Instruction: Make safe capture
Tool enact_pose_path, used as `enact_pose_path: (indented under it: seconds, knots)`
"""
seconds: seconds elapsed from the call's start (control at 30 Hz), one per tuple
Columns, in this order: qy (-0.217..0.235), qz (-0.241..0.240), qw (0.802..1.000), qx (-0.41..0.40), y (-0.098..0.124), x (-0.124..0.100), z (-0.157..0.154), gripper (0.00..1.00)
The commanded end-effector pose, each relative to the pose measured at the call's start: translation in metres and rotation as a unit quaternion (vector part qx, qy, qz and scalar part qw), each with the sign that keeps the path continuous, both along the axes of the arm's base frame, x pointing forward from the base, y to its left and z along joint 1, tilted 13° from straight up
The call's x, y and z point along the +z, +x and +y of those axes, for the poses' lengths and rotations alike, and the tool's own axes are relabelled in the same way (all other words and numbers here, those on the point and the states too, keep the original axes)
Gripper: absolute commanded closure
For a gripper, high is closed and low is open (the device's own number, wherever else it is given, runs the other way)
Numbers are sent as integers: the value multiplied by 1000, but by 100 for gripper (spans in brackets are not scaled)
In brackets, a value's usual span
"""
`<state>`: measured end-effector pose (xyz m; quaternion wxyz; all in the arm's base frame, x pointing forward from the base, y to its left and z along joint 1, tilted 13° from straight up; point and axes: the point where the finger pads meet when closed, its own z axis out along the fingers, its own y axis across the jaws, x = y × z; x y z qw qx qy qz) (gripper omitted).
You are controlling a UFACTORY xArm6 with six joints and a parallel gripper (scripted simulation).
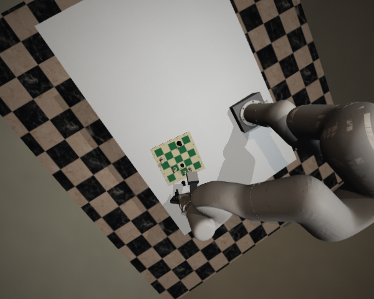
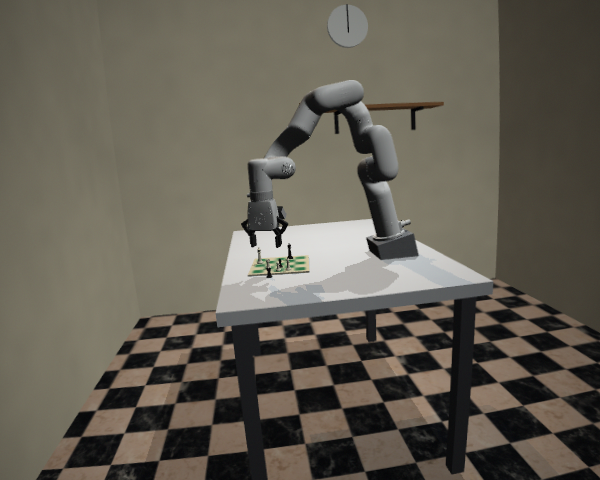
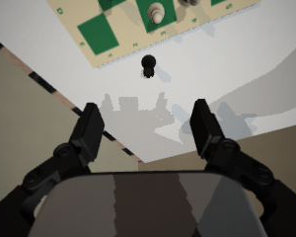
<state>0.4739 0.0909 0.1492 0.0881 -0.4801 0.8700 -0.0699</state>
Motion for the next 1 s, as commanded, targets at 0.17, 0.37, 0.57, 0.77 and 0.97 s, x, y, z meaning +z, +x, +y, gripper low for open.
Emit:
enact_pose_path:
  seconds: [0.17, 0.37, 0.57, 0.77, 0.97]
  knots:
    - [-57, 7, 964, 260, -13, -2, -16, 0]
    - [-92, 12, 919, 383, -23, -4, -25, 0]
    - [-128, 18, 847, 516, -31, -7, -33, 0]
    - [-158, 24, 751, 640, -38, -9, -39, 0]
    - [-170, 26, 678, 715, -40, -9, -41, 0]
